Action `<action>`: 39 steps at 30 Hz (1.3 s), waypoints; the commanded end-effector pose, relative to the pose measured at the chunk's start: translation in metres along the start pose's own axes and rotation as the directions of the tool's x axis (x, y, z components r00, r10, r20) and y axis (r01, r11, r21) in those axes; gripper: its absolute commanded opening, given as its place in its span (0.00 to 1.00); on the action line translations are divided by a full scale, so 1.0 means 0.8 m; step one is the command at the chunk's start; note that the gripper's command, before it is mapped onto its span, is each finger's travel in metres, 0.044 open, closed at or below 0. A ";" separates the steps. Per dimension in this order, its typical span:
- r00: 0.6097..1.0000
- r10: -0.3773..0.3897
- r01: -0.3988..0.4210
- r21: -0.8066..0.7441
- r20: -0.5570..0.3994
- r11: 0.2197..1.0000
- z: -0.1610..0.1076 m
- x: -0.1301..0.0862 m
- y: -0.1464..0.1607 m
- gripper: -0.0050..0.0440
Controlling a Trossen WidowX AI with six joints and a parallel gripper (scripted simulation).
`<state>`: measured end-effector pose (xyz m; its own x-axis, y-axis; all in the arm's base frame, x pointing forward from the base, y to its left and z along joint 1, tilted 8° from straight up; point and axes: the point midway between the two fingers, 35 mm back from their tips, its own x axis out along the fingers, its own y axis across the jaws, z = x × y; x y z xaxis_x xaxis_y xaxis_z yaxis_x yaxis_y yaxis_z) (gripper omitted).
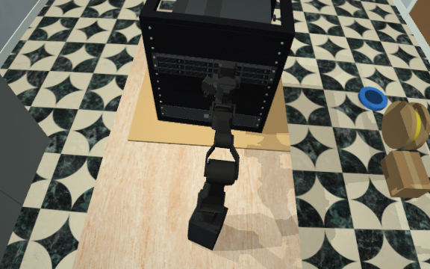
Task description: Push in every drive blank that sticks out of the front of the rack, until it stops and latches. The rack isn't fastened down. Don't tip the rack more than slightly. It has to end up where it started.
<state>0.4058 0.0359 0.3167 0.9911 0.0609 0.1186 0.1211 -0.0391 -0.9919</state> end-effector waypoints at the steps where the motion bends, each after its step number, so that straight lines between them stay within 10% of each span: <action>1: 1.000 -0.020 0.020 0.005 0.001 1.000 0.000 0.004 -0.011 0.00; 39: 1.000 -0.020 0.020 0.005 0.001 1.000 0.000 0.011 -0.011 0.00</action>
<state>0.4105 0.0364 0.3176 0.9910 0.0609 0.1193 0.1218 -0.0390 -0.9918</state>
